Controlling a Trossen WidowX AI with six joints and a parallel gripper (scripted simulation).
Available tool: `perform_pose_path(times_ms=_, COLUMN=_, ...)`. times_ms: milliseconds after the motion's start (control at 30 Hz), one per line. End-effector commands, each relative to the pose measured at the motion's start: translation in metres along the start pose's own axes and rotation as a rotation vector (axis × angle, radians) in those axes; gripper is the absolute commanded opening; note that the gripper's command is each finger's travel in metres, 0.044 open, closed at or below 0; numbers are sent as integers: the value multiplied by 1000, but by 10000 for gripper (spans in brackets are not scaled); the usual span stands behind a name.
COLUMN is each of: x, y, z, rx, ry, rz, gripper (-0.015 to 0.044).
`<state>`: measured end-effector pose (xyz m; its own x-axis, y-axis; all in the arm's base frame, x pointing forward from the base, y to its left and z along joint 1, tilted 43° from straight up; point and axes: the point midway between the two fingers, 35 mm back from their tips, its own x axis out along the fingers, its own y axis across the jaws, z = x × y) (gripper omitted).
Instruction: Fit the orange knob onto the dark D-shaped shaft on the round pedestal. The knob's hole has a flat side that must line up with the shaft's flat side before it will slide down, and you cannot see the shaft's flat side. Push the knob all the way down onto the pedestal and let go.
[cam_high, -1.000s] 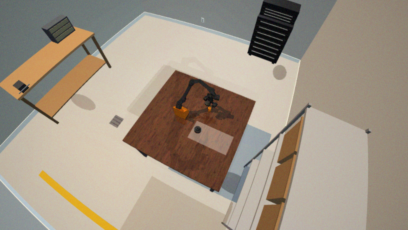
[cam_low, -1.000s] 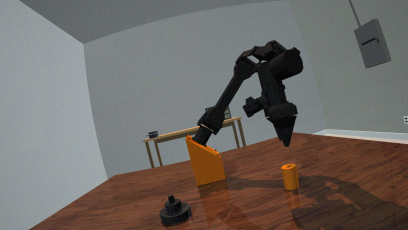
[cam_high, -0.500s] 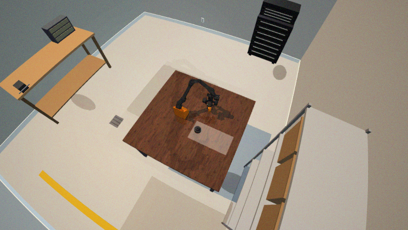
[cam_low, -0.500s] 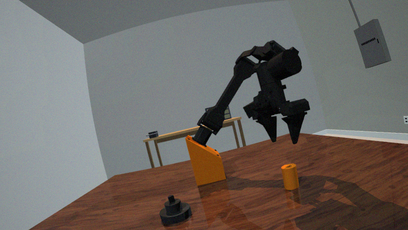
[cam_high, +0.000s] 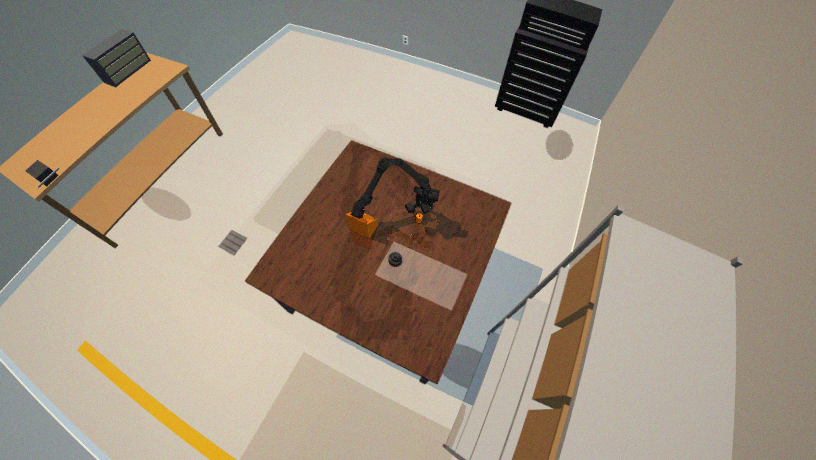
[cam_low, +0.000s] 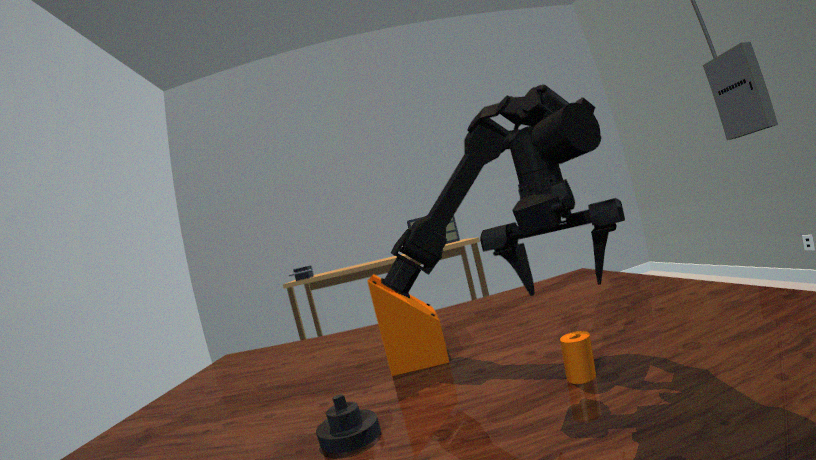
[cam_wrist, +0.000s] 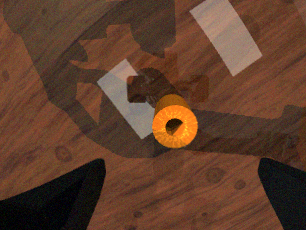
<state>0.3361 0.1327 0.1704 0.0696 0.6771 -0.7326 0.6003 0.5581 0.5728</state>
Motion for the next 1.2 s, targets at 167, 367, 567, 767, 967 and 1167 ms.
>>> perform_pose_path(times_ms=167, x=0, y=1, z=-1, rx=-612, ry=2, rz=6, gripper=440)
perform_pose_path(times_ms=367, x=0, y=1, z=-1, rx=-612, ry=2, rz=6, gripper=440)
perform_pose_path(times_ms=567, x=0, y=1, z=-1, rx=-612, ry=2, rz=6, gripper=440)
perform_pose_path(times_ms=767, x=35, y=1, z=-2, rx=-612, ry=3, rz=7, gripper=440)
perform_pose_path(times_ms=967, x=45, y=1, z=-1, rx=-612, ry=3, rz=7, gripper=440)
perform_pose_path(times_ms=1167, x=50, y=1, z=-1, rx=-612, ry=3, rz=8, gripper=440)
